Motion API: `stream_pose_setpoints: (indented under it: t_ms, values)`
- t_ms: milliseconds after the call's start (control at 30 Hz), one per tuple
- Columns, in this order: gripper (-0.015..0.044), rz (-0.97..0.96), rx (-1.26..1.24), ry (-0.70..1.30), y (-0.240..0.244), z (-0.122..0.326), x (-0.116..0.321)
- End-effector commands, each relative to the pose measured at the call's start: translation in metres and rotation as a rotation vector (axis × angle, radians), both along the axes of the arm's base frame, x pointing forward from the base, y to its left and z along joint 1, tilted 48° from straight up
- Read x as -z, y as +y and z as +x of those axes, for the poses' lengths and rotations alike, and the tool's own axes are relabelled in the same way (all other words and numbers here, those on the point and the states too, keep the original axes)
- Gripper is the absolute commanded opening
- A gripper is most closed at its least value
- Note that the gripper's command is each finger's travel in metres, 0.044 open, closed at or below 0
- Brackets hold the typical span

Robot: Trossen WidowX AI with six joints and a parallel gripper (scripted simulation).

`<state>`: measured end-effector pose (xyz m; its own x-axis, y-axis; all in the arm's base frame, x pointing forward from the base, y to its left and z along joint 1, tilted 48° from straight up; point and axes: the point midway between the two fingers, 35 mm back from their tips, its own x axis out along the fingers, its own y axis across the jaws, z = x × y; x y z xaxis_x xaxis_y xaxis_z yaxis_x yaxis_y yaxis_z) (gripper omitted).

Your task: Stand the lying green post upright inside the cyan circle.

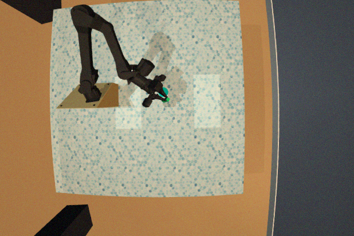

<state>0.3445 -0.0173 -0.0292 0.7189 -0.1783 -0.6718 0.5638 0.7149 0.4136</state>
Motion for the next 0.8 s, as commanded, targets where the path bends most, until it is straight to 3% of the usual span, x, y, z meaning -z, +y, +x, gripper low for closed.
stream_pose_setpoints:
  t_ms: [0,767]
  values:
    - [0.0023,-0.002,0.020,-0.026,0.000,-0.002,-0.004]
    - [0.0023,0.006,0.110,-0.176,0.001,-0.012,-0.024]
